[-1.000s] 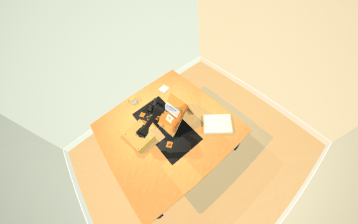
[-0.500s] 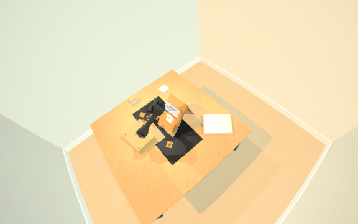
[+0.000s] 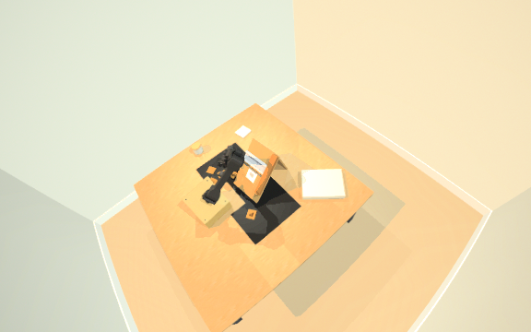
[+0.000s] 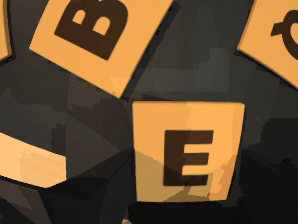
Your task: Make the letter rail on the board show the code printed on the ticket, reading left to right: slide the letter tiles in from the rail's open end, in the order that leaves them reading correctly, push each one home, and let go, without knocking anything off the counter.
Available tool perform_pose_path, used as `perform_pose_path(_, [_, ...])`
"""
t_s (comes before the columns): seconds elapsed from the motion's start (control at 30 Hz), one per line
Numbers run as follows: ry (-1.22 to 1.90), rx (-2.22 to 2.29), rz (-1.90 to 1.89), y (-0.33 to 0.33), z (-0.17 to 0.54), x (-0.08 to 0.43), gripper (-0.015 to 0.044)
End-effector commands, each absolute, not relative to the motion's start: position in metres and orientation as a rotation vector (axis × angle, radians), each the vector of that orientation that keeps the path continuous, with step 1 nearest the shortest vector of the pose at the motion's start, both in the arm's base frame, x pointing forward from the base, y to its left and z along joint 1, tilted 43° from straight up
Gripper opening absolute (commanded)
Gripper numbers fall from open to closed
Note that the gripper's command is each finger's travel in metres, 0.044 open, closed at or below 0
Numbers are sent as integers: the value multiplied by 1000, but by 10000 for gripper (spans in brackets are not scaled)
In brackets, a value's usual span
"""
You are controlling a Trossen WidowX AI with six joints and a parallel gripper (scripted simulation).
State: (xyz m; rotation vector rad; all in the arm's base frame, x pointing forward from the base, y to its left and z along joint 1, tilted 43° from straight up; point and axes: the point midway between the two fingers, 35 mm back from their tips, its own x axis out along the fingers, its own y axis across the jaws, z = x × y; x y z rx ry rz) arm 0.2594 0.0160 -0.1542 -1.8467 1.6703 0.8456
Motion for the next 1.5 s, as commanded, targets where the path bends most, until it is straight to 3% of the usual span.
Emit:
perform_pose_path(0.0, [1668,-1845,839,18,-152,259,4])
perform_pose_path(1.47, [1667,-1844,840,31,-138,255,0])
